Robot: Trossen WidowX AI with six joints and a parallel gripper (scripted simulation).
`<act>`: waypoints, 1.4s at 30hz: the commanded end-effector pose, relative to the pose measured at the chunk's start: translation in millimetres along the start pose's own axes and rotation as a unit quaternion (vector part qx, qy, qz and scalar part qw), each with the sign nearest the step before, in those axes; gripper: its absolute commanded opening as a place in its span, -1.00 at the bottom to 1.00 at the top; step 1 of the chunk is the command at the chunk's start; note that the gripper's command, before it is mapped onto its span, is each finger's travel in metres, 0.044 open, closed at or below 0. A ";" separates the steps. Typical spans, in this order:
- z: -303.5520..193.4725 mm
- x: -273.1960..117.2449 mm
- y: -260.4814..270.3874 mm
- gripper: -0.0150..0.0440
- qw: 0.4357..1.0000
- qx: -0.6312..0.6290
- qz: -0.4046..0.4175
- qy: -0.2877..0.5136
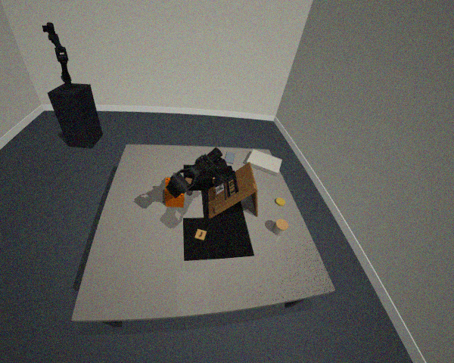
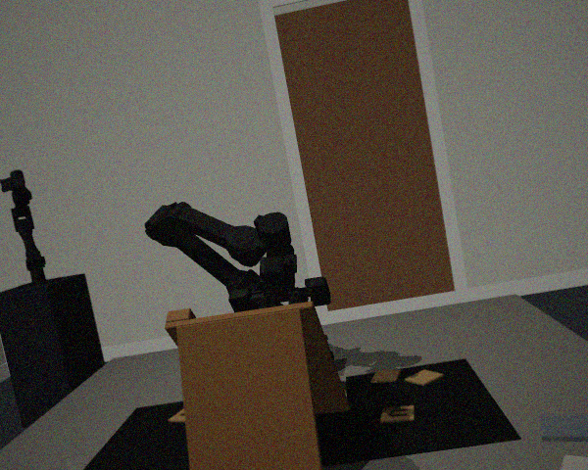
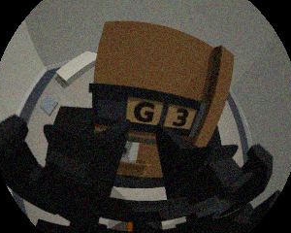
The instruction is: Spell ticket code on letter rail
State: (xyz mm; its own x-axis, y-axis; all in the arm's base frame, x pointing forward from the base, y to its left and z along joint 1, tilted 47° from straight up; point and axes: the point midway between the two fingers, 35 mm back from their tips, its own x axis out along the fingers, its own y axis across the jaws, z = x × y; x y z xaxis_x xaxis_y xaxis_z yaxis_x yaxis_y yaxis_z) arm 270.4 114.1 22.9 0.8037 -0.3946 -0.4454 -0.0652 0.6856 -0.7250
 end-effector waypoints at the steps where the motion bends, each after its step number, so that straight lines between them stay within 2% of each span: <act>1: -0.1 0.0 0.0 -0.29 1.000 0.000 0.000 0.000; 3: -0.1 0.0 0.0 -0.47 1.000 0.000 0.000 0.000; 4: -0.1 0.0 0.0 -0.49 1.000 0.000 0.000 0.000; 13: 2.1 2.0 3.5 -0.49 1.000 -0.001 0.004 0.010; 22: 18.9 20.4 33.6 -0.49 0.985 -0.003 0.033 0.167; 30: 24.1 21.3 34.4 -0.49 0.946 0.007 0.005 0.325; 42: 23.5 22.0 32.5 -0.49 0.941 0.008 0.001 0.338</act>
State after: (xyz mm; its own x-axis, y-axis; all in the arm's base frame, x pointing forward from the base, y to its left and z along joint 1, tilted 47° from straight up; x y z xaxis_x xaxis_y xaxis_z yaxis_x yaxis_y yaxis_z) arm 298.2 141.1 1.9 0.2465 -0.6910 -0.6796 -0.0615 0.6886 -0.7225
